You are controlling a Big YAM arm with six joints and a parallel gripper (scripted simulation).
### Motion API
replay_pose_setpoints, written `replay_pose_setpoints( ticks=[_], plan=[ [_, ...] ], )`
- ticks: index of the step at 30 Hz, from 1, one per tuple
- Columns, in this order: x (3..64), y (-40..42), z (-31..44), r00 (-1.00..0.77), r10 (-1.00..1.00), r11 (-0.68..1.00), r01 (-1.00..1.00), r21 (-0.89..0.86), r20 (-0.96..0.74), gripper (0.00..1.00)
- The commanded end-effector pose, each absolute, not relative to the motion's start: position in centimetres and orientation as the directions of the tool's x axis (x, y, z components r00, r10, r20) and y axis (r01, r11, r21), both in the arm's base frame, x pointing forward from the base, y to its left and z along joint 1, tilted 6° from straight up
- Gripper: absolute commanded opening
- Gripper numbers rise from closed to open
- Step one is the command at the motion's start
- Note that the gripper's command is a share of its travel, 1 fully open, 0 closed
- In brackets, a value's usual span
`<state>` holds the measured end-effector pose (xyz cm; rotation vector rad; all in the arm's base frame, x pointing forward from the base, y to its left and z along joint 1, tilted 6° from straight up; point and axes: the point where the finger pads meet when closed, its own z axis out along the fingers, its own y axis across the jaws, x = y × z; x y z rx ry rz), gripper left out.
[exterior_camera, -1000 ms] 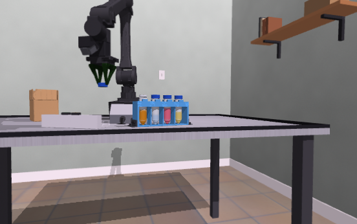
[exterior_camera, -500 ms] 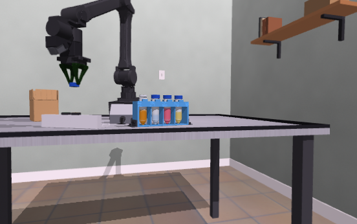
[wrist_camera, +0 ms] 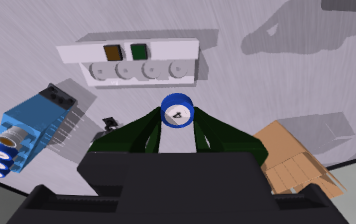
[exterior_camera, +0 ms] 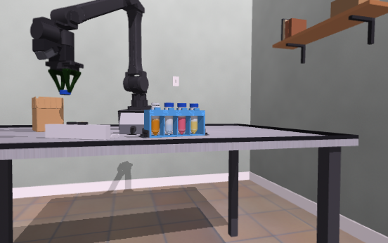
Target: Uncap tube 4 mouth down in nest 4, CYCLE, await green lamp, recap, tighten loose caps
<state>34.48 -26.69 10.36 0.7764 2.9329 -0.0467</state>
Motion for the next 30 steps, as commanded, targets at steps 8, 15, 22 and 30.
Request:
replay_pose_setpoints(
  ticks=[8,15,22,30],
  plan=[
    [35.4,-26.5,5.6,-0.884,0.455,0.889,0.458,-0.001,-0.103,0.00],
    [35.6,-26.6,2.1,-0.884,0.455,0.889,0.458,-0.001,-0.102,0.00],
    [35.7,-26.7,-0.9,-0.884,0.455,0.889,0.458,0.000,-0.102,0.00],
    [35.9,-26.8,-2.7,-0.884,0.455,0.889,0.458,0.000,-0.101,0.00]
  ],
)
